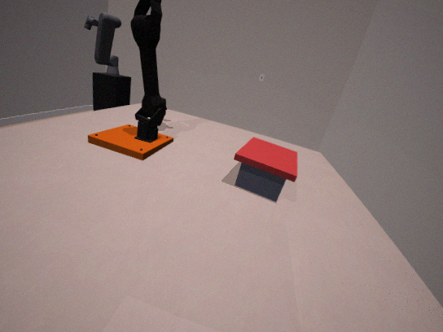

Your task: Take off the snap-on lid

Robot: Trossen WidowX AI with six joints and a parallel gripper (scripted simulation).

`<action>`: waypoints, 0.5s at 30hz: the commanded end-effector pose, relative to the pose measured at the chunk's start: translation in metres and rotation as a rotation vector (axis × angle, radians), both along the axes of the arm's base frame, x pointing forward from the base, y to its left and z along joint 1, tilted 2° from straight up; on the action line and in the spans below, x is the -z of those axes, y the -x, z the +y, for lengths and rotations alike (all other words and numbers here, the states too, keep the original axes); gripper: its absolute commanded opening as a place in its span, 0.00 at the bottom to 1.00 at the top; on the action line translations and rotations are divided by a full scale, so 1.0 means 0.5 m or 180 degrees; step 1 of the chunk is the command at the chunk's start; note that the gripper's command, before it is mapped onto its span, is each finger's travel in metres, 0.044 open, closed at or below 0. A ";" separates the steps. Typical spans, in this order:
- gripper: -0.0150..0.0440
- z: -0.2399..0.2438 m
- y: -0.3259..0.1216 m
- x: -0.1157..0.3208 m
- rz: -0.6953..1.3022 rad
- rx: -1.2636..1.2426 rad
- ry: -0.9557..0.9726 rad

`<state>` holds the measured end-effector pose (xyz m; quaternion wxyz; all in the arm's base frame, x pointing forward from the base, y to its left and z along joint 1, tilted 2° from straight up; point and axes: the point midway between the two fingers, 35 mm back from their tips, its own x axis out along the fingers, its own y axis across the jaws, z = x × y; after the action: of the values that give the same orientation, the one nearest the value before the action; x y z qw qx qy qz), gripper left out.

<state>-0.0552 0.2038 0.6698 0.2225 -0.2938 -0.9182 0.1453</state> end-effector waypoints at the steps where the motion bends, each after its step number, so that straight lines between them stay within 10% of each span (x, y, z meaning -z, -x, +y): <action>1: 0.89 0.003 -0.003 0.001 0.0044 0.0008 0.0040; 6: 0.67 0.061 -0.096 0.030 0.1260 0.0207 0.0977; 15: 0.65 0.105 -0.293 0.114 0.3600 0.0513 0.1882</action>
<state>0.0614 0.2572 0.6264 0.5205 -0.3074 -0.6381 0.4768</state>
